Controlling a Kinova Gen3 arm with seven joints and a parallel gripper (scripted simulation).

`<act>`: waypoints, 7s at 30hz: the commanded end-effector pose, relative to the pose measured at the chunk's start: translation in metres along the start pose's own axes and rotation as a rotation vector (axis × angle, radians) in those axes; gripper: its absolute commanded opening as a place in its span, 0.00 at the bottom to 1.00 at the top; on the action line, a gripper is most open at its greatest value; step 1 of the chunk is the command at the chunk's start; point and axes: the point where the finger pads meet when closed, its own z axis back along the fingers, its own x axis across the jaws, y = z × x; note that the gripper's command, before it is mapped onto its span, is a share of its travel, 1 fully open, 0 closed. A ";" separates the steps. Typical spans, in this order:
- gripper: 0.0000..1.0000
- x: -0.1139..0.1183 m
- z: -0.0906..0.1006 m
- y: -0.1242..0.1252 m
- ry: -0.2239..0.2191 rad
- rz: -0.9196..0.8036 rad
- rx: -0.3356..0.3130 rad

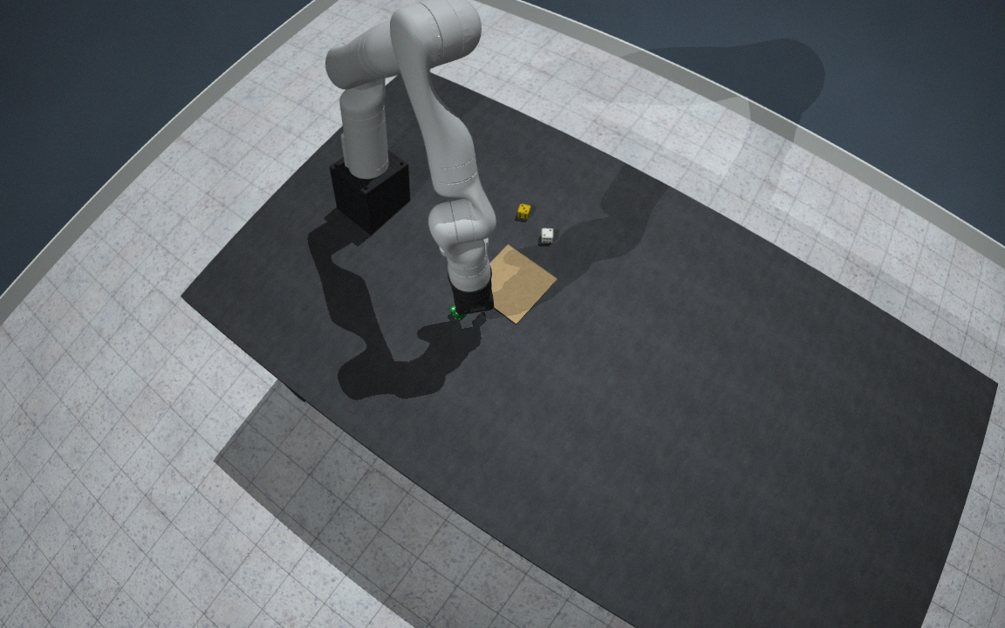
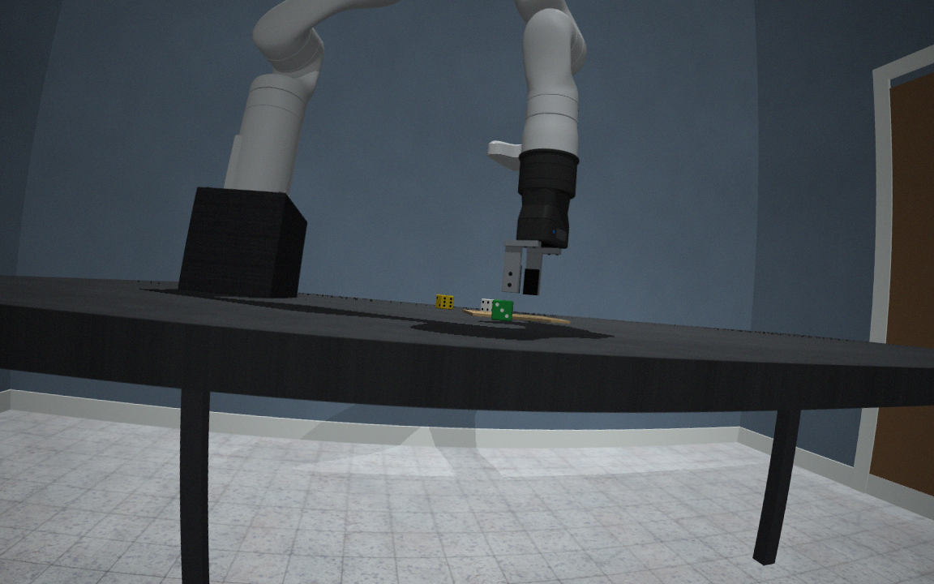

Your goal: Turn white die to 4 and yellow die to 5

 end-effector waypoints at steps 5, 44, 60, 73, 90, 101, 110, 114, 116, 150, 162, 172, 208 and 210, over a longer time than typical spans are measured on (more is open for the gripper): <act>1.00 0.044 0.001 0.028 0.001 0.020 -0.001; 1.00 0.185 0.001 0.126 0.001 0.020 -0.001; 1.00 0.185 0.001 0.126 0.001 0.020 -0.001; 1.00 0.185 0.001 0.126 0.001 0.020 -0.001; 1.00 0.181 0.001 0.134 0.001 0.020 -0.001; 1.00 0.157 0.001 0.180 0.001 0.020 -0.001; 1.00 0.146 0.001 0.201 0.001 0.020 -0.001; 1.00 0.146 0.001 0.201 0.001 0.020 -0.001; 1.00 0.146 0.001 0.201 0.001 0.020 -0.001; 1.00 0.146 0.001 0.201 0.001 0.020 -0.001; 1.00 0.146 0.035 0.201 0.001 0.020 -0.001; 1.00 0.146 0.081 0.201 0.001 0.020 -0.001; 1.00 0.186 0.099 0.158 -0.002 -0.216 -0.002; 1.00 0.186 0.099 0.158 -0.002 -0.216 -0.002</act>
